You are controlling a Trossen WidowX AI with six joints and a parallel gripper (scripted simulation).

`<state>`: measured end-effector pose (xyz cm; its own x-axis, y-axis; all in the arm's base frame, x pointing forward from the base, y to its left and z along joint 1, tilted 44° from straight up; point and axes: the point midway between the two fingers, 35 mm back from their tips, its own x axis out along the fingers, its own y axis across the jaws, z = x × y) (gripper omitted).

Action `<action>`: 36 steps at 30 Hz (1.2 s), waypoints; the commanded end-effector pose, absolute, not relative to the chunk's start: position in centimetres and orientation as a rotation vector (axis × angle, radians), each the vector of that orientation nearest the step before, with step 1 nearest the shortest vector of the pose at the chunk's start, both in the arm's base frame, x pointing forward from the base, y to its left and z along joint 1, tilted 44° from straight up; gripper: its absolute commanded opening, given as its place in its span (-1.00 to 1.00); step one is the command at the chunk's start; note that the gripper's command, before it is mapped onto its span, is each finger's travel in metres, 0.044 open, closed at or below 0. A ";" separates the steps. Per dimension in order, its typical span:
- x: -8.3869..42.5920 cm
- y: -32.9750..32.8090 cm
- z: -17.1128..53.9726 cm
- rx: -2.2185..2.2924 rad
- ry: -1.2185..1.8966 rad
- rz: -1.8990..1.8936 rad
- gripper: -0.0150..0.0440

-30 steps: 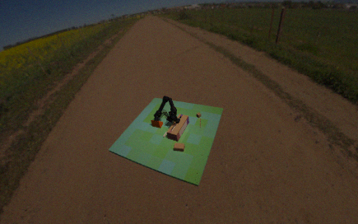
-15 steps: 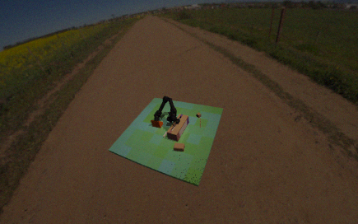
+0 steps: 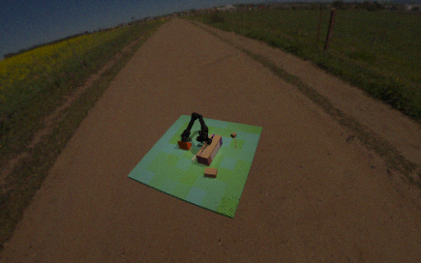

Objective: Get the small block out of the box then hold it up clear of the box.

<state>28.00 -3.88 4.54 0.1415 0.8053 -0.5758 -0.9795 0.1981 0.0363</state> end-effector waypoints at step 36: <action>28.3 -2.5 5.7 -0.387 0.538 1.337 0.86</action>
